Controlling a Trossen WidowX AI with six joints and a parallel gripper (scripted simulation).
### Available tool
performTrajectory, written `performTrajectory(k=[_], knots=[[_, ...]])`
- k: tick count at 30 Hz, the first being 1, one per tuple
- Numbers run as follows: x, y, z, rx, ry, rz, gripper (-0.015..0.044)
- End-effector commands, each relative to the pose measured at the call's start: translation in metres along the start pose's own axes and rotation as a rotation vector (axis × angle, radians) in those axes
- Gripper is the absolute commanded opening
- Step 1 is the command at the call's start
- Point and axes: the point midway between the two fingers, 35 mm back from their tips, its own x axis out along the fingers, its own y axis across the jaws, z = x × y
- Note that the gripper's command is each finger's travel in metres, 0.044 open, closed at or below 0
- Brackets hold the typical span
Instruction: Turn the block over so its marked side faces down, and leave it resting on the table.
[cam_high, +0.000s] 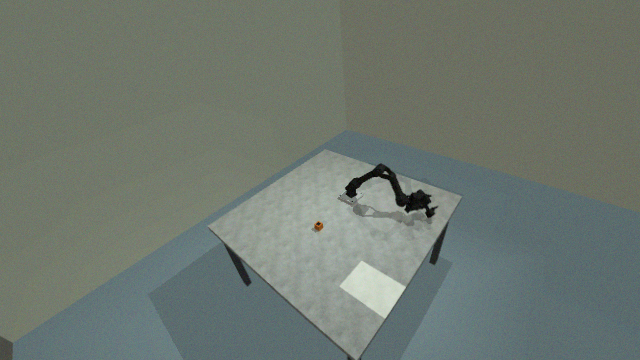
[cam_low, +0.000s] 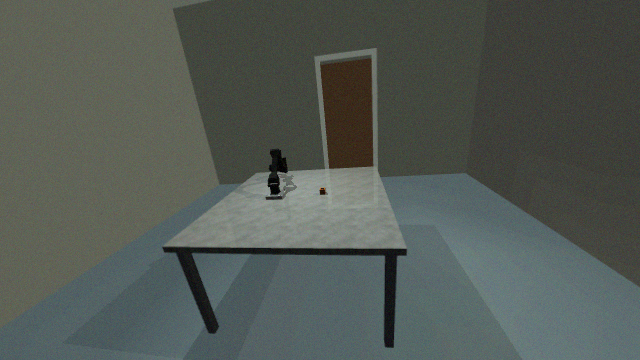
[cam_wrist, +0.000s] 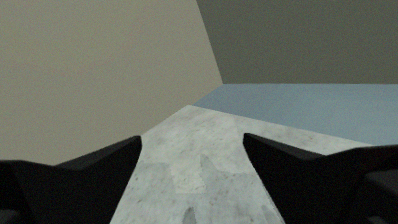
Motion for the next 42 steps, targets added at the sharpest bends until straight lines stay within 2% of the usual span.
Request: performTrajectory(k=[1, 5, 11, 23, 32, 42], knots=[[-0.001, -0.001, 0.000, 0.001, 0.000, -0.004, 0.0426], [-0.022, -0.028, 0.006, 0.028, 0.002, -0.098, 0.0440], [-0.090, -0.094, 0.018, 0.109, 0.012, -0.347, 0.0440], [-0.260, -0.177, 0.024, 0.309, 0.022, -0.793, 0.0440], [-0.398, -0.191, 0.009, 0.512, 0.041, -1.096, 0.0440], [-0.543, -0.153, -0.020, 0.798, 0.043, -1.388, 0.0440]])
